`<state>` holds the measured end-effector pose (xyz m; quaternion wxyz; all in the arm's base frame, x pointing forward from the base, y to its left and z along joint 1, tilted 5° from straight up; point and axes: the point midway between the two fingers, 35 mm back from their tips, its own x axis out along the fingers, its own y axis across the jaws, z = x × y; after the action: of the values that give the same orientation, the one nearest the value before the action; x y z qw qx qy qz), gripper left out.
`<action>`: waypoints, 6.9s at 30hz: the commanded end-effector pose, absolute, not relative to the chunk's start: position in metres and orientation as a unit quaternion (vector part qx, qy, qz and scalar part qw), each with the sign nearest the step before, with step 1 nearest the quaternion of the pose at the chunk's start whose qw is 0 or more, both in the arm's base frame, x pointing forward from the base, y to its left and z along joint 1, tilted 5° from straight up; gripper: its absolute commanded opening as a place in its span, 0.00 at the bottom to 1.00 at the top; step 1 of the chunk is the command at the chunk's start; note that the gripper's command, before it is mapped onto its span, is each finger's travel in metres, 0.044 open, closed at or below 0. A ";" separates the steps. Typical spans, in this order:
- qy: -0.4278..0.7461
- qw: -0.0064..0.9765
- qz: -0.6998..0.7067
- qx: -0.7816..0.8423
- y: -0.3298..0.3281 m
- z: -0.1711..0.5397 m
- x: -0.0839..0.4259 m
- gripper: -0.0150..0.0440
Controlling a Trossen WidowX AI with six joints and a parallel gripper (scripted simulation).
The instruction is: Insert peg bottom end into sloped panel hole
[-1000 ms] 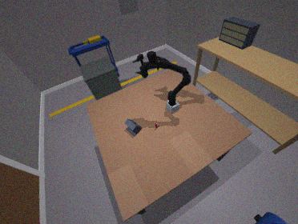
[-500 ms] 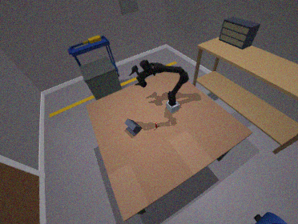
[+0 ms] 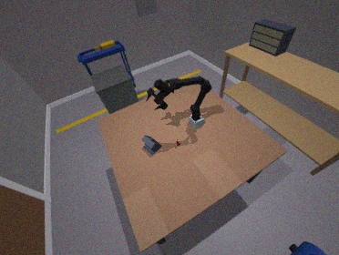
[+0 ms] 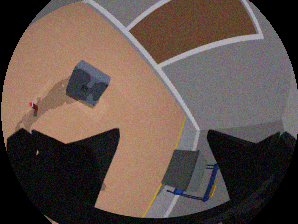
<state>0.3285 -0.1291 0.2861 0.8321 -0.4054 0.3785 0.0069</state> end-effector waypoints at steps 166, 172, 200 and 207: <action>0.603 0.729 0.270 -0.180 0.089 0.070 0.300 0.25; 0.592 0.743 0.265 -0.165 0.084 0.067 0.304 0.25; 0.535 0.803 0.241 -0.104 0.057 0.056 0.321 0.25; 0.519 0.817 0.234 -0.091 0.050 0.054 0.324 0.25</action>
<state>0.3243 0.0522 0.0551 0.8129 -0.0972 0.5232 0.2366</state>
